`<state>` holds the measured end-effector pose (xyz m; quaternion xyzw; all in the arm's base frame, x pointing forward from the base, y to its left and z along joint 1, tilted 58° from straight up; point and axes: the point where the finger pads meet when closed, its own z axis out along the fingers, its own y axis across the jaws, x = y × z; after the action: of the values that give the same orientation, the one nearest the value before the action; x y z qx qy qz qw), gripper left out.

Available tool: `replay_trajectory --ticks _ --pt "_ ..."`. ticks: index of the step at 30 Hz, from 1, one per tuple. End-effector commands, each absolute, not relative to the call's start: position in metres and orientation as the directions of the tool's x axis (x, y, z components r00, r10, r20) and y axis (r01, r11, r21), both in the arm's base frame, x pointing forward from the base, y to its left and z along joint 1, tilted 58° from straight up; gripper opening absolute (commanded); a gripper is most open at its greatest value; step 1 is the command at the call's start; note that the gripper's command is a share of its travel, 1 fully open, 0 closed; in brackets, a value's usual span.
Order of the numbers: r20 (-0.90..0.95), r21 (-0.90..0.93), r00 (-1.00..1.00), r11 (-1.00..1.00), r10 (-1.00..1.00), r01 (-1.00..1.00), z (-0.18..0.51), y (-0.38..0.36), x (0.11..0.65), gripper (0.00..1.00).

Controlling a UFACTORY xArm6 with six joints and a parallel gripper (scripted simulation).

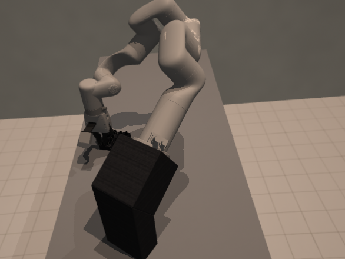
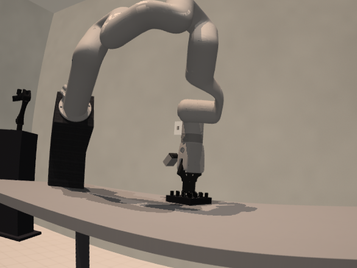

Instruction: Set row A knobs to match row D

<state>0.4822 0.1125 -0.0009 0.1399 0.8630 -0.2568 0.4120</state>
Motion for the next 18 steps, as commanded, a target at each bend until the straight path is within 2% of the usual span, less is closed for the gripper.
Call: replay_trajectory --ticks 1,18 --pt "-0.783 -0.327 -0.621 0.830 0.030 0.452 0.000 0.113 0.482 0.19" --pt "-0.783 -0.327 -0.621 0.830 0.030 0.452 0.015 0.129 0.464 0.19"
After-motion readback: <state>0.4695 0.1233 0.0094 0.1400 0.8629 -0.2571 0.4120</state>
